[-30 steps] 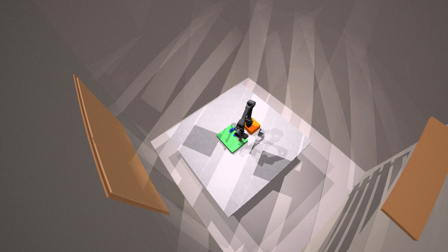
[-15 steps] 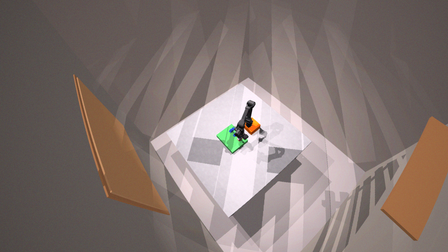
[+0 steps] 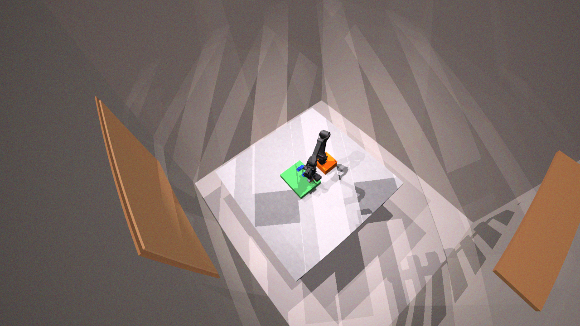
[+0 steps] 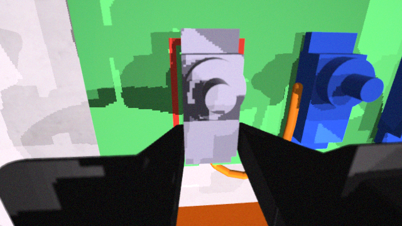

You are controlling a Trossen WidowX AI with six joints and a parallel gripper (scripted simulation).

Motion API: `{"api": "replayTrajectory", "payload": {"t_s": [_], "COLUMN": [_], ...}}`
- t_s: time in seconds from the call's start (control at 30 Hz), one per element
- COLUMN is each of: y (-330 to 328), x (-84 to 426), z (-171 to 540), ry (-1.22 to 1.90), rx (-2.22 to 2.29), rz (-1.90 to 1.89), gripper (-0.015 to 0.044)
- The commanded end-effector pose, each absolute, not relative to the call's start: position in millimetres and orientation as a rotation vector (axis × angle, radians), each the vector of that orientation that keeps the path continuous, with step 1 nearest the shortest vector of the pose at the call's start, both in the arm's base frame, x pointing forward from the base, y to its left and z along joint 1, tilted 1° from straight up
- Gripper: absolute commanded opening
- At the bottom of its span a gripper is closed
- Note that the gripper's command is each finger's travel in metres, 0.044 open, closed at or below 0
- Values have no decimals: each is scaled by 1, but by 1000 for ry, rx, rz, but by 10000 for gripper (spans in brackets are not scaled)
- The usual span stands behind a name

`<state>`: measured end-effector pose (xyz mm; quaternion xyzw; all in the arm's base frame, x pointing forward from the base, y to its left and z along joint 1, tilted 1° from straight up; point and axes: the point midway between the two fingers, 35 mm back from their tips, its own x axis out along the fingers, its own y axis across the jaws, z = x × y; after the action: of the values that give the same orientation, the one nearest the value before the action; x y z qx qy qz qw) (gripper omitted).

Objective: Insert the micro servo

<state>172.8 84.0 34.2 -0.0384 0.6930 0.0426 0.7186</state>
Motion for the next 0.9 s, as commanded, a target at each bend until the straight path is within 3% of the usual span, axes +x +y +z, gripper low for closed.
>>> {"api": "replayTrajectory", "payload": {"t_s": [0.0, 0.4, 0.63, 0.87], "y": [83, 83, 84, 83], "x": [173, 173, 173, 169], "z": [30, 21, 23, 57], "ry": [1533, 1533, 1533, 1533], "rx": [-86, -86, -86, -86], "rz": [92, 92, 92, 92], "gripper": [0, 0, 184, 187]}}
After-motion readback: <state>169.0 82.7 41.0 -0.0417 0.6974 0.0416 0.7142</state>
